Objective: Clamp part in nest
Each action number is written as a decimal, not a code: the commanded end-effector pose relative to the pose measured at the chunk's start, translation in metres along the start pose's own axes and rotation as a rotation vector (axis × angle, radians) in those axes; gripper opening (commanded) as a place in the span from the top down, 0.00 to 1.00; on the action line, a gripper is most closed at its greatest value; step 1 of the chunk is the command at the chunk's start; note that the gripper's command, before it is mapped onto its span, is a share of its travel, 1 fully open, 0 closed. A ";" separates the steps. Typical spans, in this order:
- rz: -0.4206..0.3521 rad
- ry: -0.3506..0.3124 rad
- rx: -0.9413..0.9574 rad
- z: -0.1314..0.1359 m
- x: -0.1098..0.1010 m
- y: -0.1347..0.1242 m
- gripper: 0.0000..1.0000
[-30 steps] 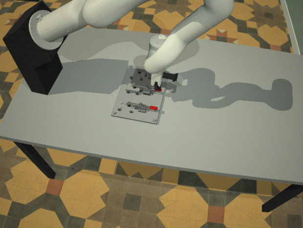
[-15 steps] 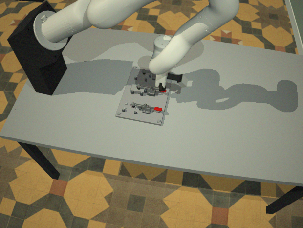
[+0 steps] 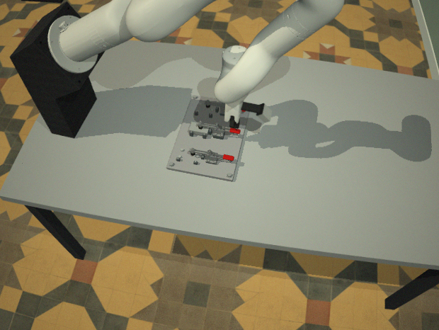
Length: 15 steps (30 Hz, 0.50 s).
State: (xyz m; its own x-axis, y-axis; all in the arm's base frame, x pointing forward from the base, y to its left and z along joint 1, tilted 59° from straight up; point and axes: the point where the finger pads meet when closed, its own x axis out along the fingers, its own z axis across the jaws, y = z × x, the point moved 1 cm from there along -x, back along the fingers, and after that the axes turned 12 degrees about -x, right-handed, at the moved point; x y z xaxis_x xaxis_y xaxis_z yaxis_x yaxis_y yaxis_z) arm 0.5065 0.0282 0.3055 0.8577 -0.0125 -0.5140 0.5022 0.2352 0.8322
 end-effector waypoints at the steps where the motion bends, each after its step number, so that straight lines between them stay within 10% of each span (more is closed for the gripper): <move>1: 0.001 0.000 0.000 0.000 -0.012 0.000 1.00; 15: 0.001 0.000 0.000 0.000 -0.045 0.000 1.00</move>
State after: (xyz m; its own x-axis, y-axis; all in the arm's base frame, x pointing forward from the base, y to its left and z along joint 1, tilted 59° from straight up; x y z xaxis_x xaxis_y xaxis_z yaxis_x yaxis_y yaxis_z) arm 0.4710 0.0288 0.3271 0.8584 -0.0120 -0.5129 0.5010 0.2350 0.8330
